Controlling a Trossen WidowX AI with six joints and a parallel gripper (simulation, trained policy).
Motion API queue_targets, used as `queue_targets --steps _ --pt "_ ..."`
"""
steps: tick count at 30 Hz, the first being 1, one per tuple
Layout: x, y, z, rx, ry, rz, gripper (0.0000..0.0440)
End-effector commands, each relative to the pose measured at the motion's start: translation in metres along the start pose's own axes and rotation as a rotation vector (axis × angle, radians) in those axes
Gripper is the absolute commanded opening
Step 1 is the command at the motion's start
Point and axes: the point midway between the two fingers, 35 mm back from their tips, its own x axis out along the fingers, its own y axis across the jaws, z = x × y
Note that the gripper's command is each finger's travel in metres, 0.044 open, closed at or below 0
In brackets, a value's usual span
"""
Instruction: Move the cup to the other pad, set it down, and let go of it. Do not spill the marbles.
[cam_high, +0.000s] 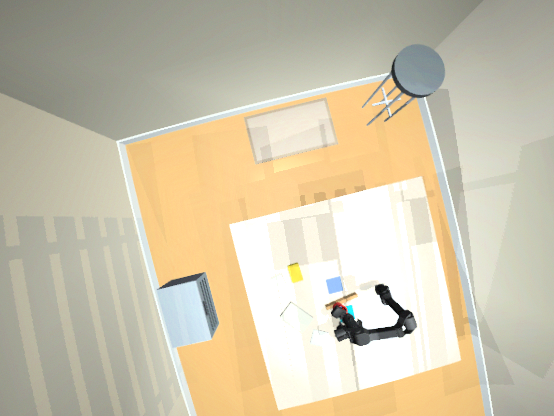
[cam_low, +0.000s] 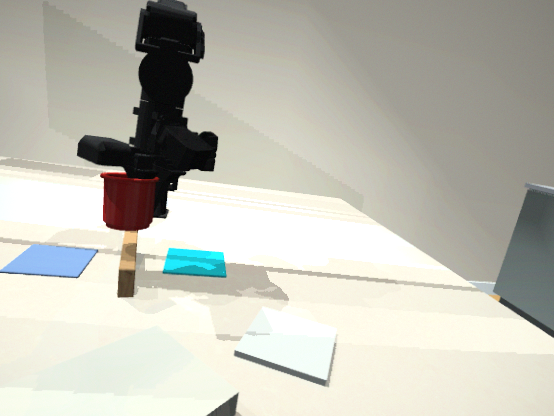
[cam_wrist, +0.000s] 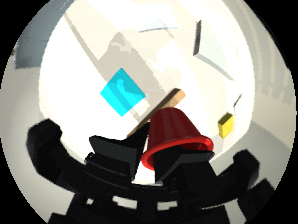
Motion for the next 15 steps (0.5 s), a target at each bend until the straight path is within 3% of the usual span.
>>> queue_targets --steps 1,15 --pt "-0.002 0.008 0.007 -0.013 -0.02 -0.008 0.0" --pt "0.004 0.047 0.031 -0.094 -0.061 -0.02 0.0"
